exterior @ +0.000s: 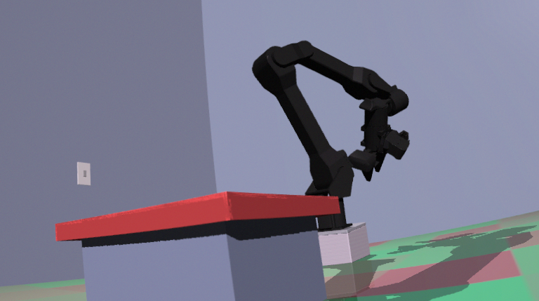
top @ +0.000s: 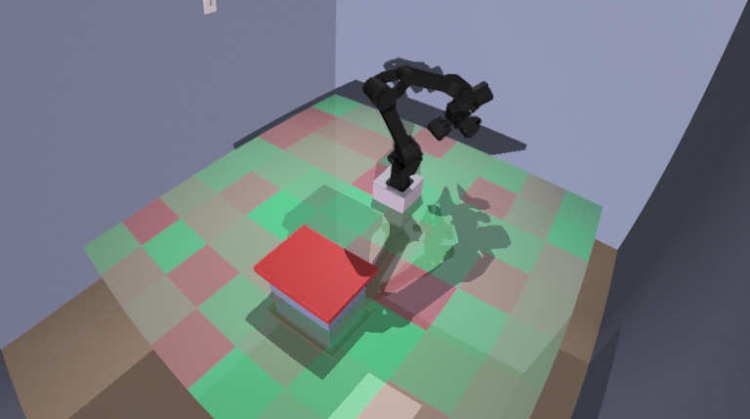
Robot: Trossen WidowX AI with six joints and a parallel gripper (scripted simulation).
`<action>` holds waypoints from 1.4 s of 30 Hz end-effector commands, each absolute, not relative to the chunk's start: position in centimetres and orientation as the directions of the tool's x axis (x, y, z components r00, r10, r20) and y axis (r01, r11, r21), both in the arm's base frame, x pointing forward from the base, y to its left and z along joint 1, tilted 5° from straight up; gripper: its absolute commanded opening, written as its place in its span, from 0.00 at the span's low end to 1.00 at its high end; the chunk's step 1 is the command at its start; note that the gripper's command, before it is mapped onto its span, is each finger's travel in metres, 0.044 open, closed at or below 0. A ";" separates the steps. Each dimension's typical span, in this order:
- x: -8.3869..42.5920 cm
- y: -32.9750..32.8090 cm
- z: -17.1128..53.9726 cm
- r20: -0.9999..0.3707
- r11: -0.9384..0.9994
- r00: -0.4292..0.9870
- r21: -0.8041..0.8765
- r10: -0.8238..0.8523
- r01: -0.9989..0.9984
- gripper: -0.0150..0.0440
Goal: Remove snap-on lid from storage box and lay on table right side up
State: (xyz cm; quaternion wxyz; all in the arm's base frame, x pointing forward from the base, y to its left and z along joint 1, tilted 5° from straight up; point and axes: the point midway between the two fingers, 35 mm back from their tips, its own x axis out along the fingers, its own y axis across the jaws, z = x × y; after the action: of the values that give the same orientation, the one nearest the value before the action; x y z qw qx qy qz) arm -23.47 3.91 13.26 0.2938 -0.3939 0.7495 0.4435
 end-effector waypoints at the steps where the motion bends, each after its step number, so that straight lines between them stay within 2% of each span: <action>1: -22.4 8.5 13.1 -0.802 0.443 -0.570 0.452 -0.180 -0.775 0.65; 6: -19.3 14.7 13.1 -0.808 0.620 -0.587 0.486 0.049 -0.616 0.65; 8: -18.7 15.5 13.1 -0.808 0.641 -0.584 0.490 0.080 -0.591 0.65; 12: -15.0 19.5 13.2 -0.807 0.736 -0.534 0.519 0.253 -0.435 0.65; 16: -10.2 22.8 13.4 -0.800 0.796 -0.436 0.550 0.413 -0.255 0.65; 19: -8.3 23.7 13.5 -0.796 0.806 -0.389 0.561 0.464 -0.187 0.65; 25: 0.2 25.5 14.0 -0.774 0.788 -0.151 0.610 0.615 0.086 0.65; 29: 3.8 25.5 14.2 -0.762 0.753 -0.039 0.630 0.647 0.189 0.65; 33: 9.5 24.3 14.6 -0.739 0.667 0.151 0.663 0.657 0.340 0.65; 42: 19.0 18.5 15.6 -0.683 0.422 0.498 0.726 0.535 0.543 0.65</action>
State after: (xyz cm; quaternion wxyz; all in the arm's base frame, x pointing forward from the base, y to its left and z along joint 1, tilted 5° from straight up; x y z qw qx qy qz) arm 15.70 21.25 15.35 0.6710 0.4849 0.5589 0.0470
